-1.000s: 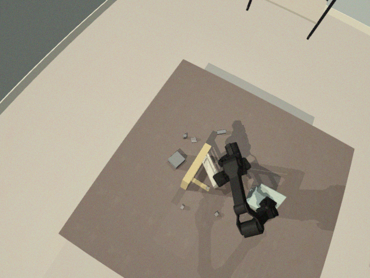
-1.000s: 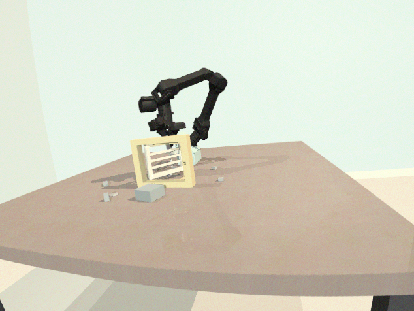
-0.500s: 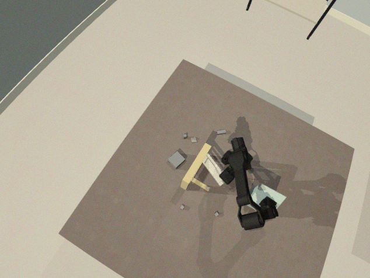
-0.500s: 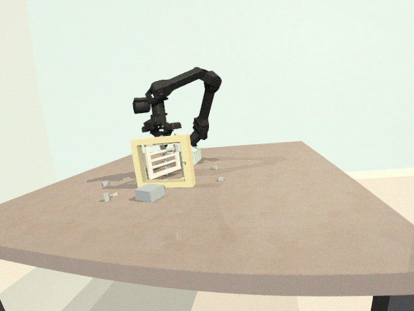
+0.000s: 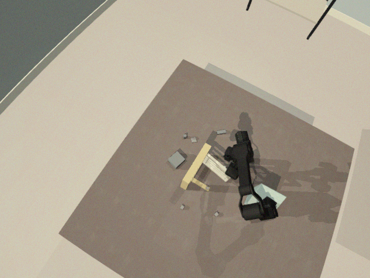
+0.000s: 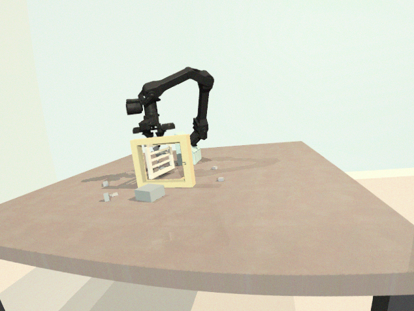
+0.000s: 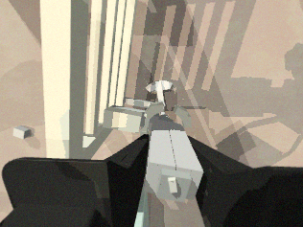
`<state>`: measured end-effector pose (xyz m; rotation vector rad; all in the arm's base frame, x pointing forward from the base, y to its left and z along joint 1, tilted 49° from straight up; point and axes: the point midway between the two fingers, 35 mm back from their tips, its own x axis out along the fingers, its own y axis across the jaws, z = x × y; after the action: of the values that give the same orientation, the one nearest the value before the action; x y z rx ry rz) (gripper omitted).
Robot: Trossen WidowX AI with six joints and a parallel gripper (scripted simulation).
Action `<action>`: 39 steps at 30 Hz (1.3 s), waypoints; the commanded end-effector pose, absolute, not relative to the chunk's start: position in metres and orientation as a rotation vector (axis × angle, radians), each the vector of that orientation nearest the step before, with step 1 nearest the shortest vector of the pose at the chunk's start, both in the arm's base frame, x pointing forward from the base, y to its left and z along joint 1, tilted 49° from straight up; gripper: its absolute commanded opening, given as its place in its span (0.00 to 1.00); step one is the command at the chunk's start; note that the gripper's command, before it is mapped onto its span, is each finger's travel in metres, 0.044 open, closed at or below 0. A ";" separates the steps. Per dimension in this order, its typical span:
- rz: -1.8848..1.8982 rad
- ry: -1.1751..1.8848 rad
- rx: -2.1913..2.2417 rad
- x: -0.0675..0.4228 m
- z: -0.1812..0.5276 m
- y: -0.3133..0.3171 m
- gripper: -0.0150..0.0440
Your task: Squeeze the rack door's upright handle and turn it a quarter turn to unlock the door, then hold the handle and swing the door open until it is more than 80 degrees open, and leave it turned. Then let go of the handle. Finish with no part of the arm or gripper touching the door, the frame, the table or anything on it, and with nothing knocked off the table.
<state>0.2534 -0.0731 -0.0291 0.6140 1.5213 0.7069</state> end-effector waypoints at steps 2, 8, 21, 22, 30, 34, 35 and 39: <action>0.775 1.480 0.531 0.257 -0.038 -0.081 0.29; 0.834 1.441 0.467 0.261 -0.047 -0.089 0.29; 0.835 1.440 0.466 0.261 -0.047 -0.089 0.29; 0.835 1.440 0.466 0.261 -0.047 -0.089 0.29; 0.835 1.440 0.466 0.261 -0.047 -0.089 0.60; 0.835 1.440 0.466 0.261 -0.047 -0.089 0.75; 0.835 1.440 0.466 0.261 -0.047 -0.089 0.75; 0.834 1.440 0.465 0.262 -0.044 -0.093 0.75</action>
<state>0.2598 -0.0901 -0.0464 0.4708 1.4479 0.8314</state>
